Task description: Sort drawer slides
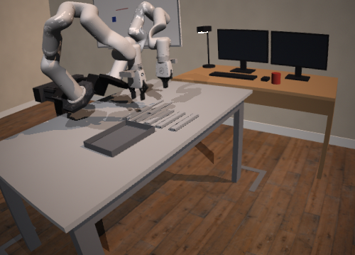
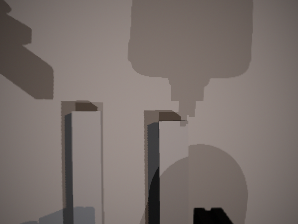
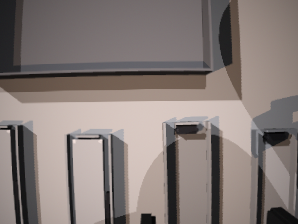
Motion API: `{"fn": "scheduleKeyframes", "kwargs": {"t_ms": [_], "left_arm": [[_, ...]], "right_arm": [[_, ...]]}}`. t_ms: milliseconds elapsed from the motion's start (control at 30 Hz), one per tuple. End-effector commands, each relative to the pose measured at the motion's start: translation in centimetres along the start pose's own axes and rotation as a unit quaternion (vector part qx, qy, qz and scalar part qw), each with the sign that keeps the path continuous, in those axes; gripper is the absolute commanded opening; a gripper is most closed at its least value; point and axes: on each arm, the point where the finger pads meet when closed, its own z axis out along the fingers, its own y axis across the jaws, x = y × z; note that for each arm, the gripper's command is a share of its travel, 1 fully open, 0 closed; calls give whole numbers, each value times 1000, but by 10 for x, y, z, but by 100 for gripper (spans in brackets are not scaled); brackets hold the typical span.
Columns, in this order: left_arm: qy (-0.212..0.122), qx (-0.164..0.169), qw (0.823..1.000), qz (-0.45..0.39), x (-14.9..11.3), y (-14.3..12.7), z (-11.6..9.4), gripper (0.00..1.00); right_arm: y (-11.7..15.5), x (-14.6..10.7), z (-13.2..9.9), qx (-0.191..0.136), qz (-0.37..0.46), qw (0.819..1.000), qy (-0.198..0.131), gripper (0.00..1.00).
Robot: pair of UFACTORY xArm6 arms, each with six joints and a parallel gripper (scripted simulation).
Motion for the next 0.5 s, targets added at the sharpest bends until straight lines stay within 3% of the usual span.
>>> {"fn": "scheduleKeyframes", "kwargs": {"t_ms": [0, 167, 467], "left_arm": [[0, -1, 1000, 0, -10, 8, -1, 0], [0, -1, 1000, 0, -21, 16, -1, 0], [0, -1, 1000, 0, -64, 47, -1, 0]], "right_arm": [[-7, -2, -2, 2, 1, 1000, -2, 67], [-13, -2, -2, 2, 1, 1000, -2, 67], [-39, -5, -2, 2, 1, 1000, -2, 67]]}}
